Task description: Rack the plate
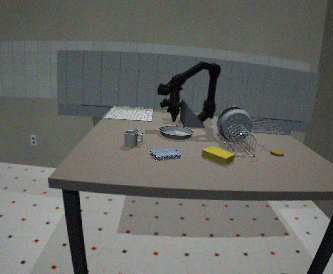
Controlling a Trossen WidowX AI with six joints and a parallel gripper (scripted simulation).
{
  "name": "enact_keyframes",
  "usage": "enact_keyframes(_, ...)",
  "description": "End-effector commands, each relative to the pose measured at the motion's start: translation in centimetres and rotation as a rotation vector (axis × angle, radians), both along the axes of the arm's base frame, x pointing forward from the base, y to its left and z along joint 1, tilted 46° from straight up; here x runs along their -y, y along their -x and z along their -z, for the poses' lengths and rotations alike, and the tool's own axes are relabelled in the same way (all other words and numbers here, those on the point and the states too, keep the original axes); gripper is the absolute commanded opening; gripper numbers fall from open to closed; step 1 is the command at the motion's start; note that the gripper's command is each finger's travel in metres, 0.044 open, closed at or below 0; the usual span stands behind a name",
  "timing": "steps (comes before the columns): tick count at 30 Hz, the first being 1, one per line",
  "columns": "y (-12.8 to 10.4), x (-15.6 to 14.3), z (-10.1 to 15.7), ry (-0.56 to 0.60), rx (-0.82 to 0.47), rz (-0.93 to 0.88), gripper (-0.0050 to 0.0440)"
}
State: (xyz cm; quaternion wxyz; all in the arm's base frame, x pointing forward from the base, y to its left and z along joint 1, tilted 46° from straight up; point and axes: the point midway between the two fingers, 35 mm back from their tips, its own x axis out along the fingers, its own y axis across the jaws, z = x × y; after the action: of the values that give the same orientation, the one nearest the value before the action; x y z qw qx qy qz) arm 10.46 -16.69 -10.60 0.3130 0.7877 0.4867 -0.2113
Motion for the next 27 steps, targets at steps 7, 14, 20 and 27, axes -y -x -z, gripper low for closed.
enact_keyframes(7, -0.03, -0.62, 0.35, -0.014, -0.002, 0.002, 0.0079)
enact_keyframes(14, -0.09, -0.71, 0.44, -0.014, -0.002, 0.002, 0.0079)
enact_keyframes(20, -0.13, -0.78, 0.50, -0.014, -0.002, 0.002, 0.0079)
enact_keyframes(27, -0.19, -0.85, 0.58, -0.014, -0.002, 0.002, 0.0079)
